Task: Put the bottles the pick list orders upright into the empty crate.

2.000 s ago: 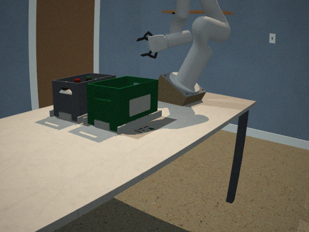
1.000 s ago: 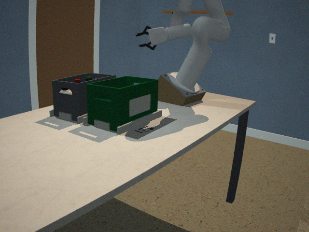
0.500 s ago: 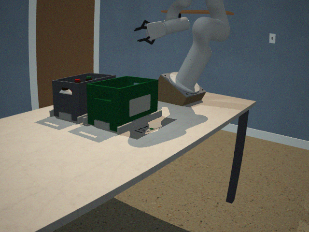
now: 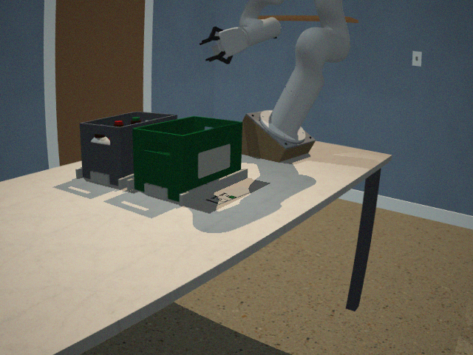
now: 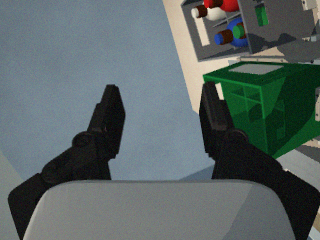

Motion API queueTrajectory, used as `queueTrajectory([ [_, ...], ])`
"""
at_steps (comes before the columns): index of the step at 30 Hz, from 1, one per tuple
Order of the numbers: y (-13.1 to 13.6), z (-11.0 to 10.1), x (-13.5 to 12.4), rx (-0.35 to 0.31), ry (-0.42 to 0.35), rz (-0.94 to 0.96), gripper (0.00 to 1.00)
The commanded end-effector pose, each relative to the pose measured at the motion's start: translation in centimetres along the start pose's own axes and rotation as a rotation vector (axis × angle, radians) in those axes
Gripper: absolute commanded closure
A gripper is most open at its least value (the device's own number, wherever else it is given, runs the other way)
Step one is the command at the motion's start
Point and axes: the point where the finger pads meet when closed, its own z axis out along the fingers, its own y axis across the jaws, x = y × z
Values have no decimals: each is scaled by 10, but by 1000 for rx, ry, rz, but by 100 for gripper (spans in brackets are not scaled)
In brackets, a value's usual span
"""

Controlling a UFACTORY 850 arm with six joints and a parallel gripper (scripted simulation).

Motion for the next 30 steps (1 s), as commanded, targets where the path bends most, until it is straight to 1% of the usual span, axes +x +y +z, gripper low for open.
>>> queueTrajectory([
  [1, -5, 10, -14, -45, -59, -28, 35],
  [2, -6, 13, -18, -65, -84, -40, 35],
  [3, -7, 16, -22, -69, -89, -42, 35],
  [5, -9, 21, -31, -69, -89, -42, 35],
  [8, -9, 22, -32, -69, -89, -42, 35],
  [11, -11, 29, -45, -130, -159, -78, 35],
  [14, -13, 36, -58, -135, -164, -81, 35],
  [16, -13, 36, -59, -135, -164, -81, 35],
  [19, -14, 43, -72, -199, -231, -118, 35],
  [22, -15, 49, -86, -204, -235, -120, 35],
  [25, -15, 50, -87, -204, -235, -120, 35],
  [28, -15, 55, -101, -271, -298, -159, 35],
  [30, -15, 59, -110, -275, -301, -161, 35],
])
